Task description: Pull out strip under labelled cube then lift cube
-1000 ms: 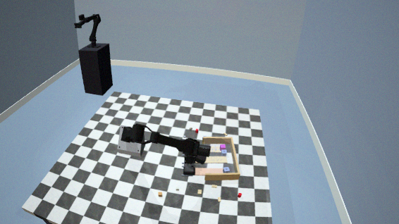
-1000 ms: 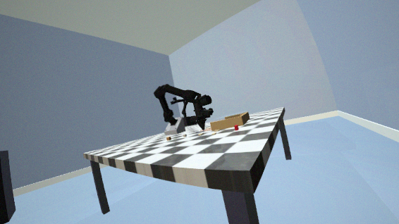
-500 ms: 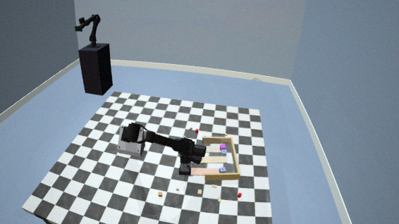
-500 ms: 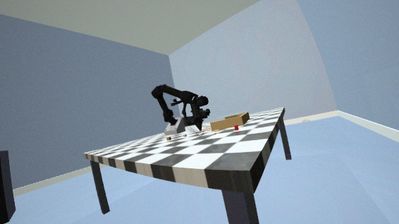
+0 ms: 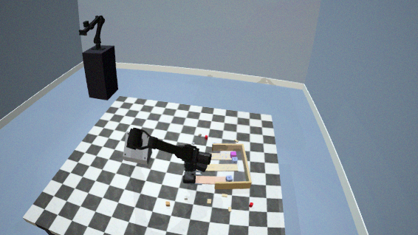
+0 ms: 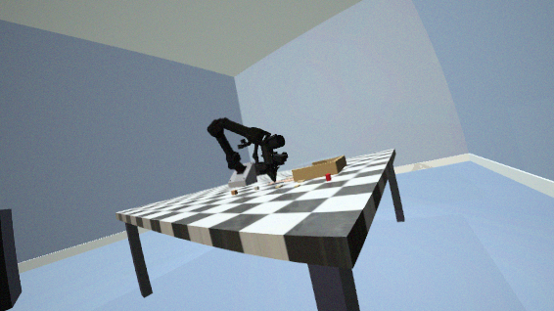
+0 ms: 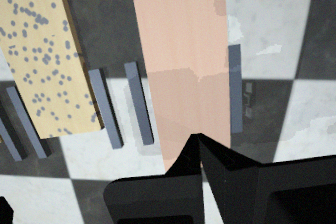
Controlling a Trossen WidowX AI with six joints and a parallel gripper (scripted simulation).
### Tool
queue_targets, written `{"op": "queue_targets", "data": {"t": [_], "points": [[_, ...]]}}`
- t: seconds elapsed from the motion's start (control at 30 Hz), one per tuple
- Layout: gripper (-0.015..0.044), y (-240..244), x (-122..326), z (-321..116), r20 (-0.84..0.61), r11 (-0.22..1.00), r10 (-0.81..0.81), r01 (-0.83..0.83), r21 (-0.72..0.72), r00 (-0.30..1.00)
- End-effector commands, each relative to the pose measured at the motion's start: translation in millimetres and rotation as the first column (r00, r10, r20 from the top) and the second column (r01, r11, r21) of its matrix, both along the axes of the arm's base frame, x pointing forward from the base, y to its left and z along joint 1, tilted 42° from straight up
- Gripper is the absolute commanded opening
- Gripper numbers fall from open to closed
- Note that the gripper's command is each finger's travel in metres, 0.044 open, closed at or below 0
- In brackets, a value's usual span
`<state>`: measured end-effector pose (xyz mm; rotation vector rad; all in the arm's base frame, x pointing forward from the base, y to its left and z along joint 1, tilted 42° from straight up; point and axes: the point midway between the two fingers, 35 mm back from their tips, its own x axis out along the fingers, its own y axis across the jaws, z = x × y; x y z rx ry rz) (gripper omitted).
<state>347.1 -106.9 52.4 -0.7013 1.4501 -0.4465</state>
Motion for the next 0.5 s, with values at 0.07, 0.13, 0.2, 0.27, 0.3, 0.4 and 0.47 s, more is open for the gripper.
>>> {"op": "queue_targets", "data": {"t": [0.07, 0.13, 0.2, 0.27, 0.3, 0.4, 0.47], "points": [[0.0000, -6, -15, -4, -0.020, 1.000, -0.010, 0.010, 0.000, 1.000], [0.0000, -6, -18, -4, -0.020, 1.000, -0.010, 0.010, 0.000, 1.000], [0.0000, -7, -21, -4, -0.021, 1.000, -0.010, 0.010, 0.000, 1.000], [0.0000, -8, -24, -4, -0.021, 1.000, -0.010, 0.010, 0.000, 1.000], [0.0000, -8, -25, -4, -0.021, 1.000, -0.010, 0.010, 0.000, 1.000], [0.0000, -9, -30, -4, -0.021, 1.000, -0.010, 0.010, 0.000, 1.000], [0.0000, -9, -33, -4, -0.021, 1.000, -0.010, 0.010, 0.000, 1.000]]}}
